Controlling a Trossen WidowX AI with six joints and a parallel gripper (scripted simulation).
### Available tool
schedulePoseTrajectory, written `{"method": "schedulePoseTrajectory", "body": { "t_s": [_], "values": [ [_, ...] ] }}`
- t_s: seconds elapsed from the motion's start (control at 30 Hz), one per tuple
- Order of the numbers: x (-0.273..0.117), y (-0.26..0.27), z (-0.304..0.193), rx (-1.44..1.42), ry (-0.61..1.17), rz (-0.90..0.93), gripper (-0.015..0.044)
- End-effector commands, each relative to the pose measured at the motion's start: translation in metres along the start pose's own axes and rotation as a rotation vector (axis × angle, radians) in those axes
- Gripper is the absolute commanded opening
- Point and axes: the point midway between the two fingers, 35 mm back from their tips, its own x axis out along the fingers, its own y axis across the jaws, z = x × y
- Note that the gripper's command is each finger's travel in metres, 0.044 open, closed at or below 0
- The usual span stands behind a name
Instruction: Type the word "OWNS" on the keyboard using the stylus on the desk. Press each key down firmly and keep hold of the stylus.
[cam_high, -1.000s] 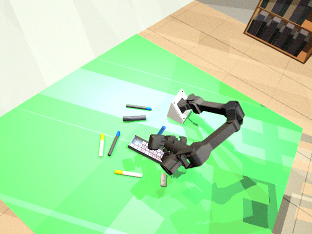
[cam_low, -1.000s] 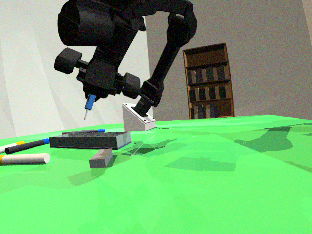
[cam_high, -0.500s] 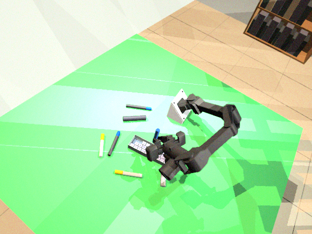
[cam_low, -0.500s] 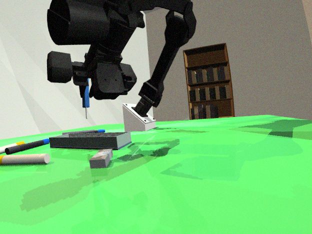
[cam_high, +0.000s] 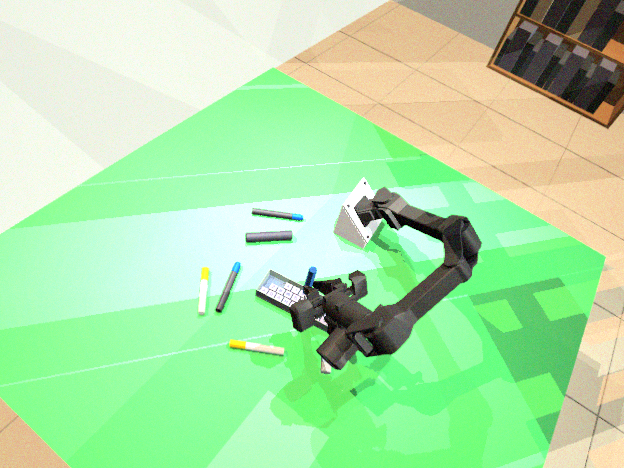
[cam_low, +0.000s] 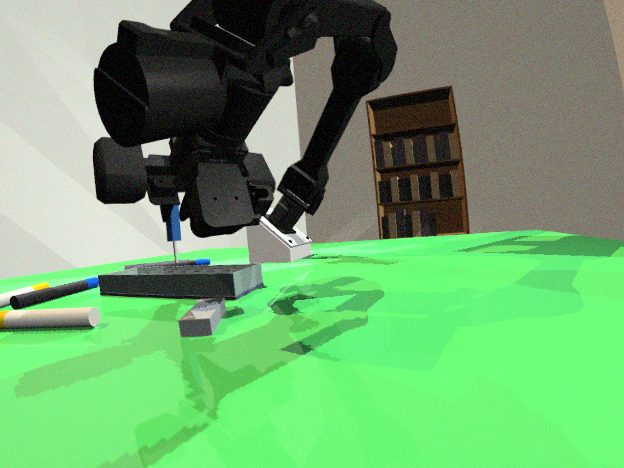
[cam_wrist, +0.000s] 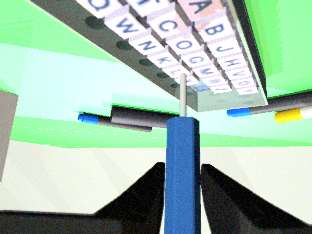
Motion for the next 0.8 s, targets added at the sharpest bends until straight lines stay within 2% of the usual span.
{"method": "schedulePoseTrajectory", "body": {
  "t_s": [0.0,0.77],
  "values": [
    [0.0023,0.0002,0.0026,0.002,-0.001,0.004,0.0079],
    [0.0039,0.0004,0.0069,0.001,-0.002,0.004,0.0081]
  ]
}}
